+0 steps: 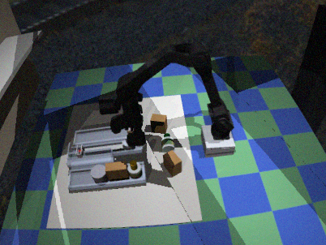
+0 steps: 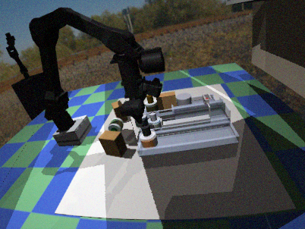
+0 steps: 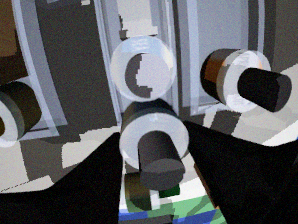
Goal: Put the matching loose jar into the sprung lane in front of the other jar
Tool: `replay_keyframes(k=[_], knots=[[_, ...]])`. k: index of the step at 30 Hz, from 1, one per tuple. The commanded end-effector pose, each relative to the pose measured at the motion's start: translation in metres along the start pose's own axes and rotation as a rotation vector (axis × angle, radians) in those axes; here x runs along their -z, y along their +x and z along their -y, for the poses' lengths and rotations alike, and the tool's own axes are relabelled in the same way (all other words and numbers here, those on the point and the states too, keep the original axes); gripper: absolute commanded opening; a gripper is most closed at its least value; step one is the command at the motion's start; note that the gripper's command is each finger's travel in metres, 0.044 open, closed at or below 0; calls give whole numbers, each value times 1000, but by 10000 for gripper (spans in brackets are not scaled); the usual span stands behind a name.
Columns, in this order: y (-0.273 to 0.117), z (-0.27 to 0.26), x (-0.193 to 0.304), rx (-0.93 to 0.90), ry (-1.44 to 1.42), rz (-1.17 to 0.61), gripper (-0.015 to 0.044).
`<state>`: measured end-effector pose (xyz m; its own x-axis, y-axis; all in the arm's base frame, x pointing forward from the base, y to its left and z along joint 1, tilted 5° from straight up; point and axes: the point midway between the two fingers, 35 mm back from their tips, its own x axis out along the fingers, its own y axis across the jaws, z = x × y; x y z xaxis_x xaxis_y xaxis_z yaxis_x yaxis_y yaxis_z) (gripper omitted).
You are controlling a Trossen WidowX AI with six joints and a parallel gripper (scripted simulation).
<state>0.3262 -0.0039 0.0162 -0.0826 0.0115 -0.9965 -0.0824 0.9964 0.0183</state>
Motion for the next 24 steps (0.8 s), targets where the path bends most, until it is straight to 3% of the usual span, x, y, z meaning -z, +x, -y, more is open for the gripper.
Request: replay_keyframes(k=[1,24], knots=[[-2,0,-12,1,4,34,0],[-4,0,-20,1,4,35,0]])
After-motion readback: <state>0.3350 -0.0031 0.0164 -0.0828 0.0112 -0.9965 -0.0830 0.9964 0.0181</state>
